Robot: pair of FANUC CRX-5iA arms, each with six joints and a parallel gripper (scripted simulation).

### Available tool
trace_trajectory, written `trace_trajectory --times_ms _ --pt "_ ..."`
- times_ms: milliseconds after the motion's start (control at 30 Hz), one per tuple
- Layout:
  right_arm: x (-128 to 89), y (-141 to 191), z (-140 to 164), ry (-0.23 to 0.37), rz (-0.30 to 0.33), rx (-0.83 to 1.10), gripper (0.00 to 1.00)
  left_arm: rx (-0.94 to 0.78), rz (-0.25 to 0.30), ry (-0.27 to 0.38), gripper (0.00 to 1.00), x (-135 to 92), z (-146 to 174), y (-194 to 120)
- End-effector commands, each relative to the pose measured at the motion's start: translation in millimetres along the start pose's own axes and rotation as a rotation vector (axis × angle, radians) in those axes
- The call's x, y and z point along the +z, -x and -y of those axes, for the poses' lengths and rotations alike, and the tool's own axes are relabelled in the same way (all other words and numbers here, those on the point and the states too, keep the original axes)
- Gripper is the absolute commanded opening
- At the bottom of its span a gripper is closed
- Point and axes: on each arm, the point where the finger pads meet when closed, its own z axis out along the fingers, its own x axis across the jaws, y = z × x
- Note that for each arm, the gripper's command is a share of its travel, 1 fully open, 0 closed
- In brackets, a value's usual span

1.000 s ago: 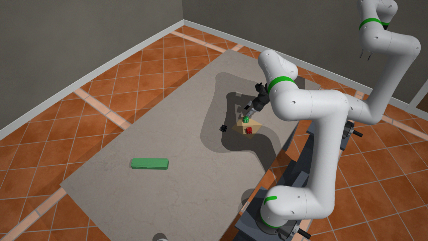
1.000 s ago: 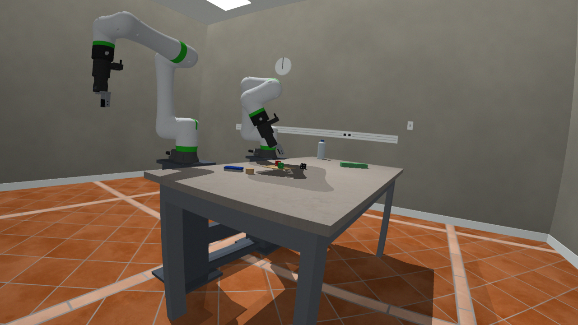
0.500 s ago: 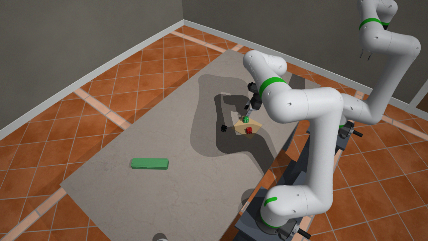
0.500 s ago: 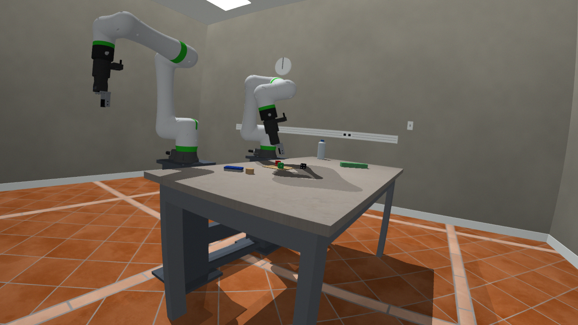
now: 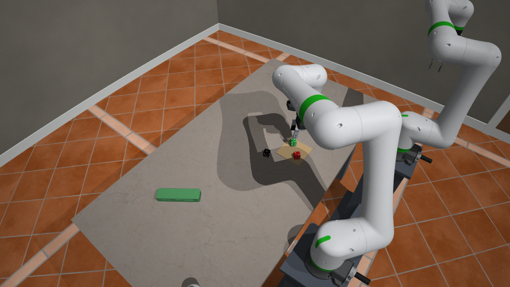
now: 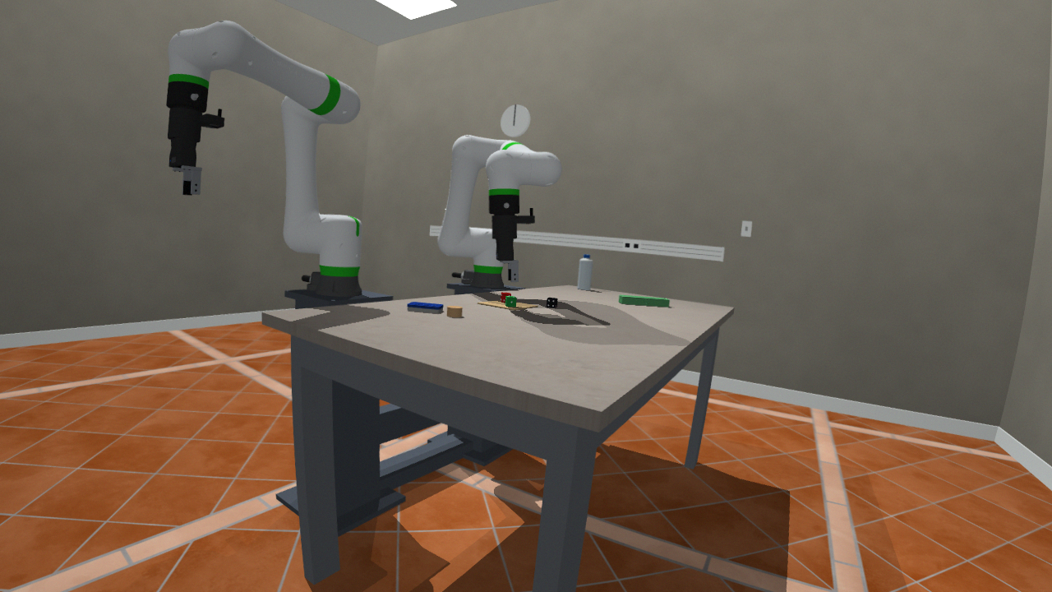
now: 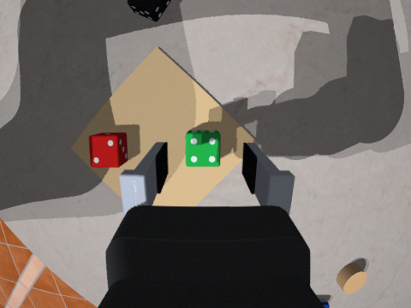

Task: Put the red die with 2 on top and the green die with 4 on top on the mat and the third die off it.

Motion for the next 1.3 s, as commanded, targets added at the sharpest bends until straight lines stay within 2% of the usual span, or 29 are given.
trace_trajectory --times_ms 0,800,933,1133,1200,1267 --pt "-0.9 0.2 -0.3 0.002 0.0 0.0 1.0 0.005 -0.002 0.091 1.0 -0.4 0.5 0.2" --pt "-0.9 0.2 -0.3 0.002 0.0 0.0 1.0 0.005 -0.002 0.092 1.0 -2.4 0.7 0.2" --pt "-0.9 0.2 -0.3 0.002 0.0 0.0 1.0 0.005 -0.002 0.092 1.0 -13.4 1.7 0.2" --pt "-0.9 0.2 -0.3 0.002 0.0 0.0 1.0 0.005 -0.002 0.092 1.0 -46.5 4.8 0.3" --pt "-0.9 0.2 -0.3 0.002 0.0 0.0 1.0 0.005 -0.002 0.092 1.0 -46.5 4.8 0.3" --pt "-0.9 0.2 -0.3 0.002 0.0 0.0 1.0 0.005 -0.002 0.092 1.0 -59.2 6.0 0.3"
